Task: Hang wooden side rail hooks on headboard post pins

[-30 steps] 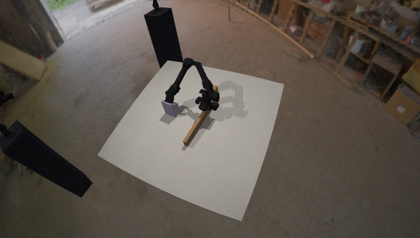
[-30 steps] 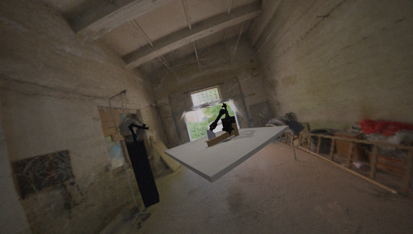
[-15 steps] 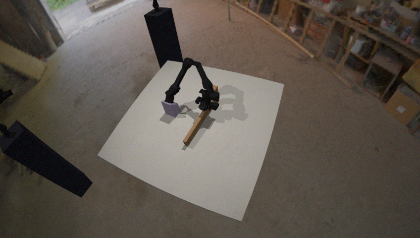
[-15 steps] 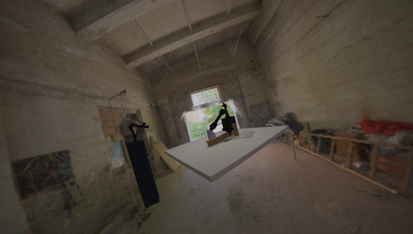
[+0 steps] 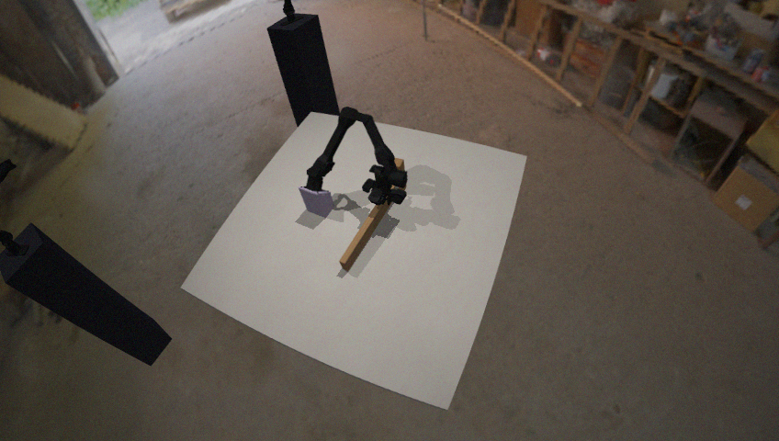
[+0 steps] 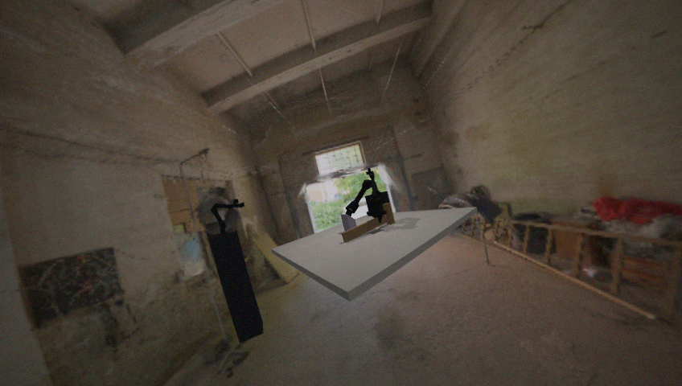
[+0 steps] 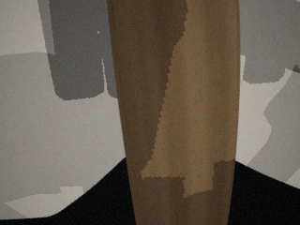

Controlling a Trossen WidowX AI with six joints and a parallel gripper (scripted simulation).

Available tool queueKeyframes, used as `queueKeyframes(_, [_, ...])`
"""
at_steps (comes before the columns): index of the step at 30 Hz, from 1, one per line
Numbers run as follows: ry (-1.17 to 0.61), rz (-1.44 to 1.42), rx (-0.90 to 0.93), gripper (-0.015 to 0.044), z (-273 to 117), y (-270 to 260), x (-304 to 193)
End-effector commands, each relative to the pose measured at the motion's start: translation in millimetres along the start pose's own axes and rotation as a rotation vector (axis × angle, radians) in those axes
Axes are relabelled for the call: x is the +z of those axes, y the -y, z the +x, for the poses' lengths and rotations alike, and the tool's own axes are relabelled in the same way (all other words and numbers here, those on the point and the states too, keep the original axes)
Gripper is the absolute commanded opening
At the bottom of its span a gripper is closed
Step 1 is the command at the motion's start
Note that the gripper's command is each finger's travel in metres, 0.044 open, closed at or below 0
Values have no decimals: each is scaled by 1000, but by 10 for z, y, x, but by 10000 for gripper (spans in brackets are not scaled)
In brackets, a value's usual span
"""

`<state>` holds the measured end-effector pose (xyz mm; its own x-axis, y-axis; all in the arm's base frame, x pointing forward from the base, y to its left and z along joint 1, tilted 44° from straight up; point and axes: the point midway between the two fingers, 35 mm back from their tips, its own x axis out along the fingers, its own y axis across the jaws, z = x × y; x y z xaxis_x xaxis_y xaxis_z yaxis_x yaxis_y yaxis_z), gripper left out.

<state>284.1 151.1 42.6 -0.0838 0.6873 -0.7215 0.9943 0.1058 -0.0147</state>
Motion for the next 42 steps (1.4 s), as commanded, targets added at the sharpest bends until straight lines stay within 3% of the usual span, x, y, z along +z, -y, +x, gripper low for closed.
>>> queueKeyframes(1, [-3, -3, 13, 0, -42, -32, -40])
queueKeyframes(42, [-3, -3, 12, 0, -35, -5, -84])
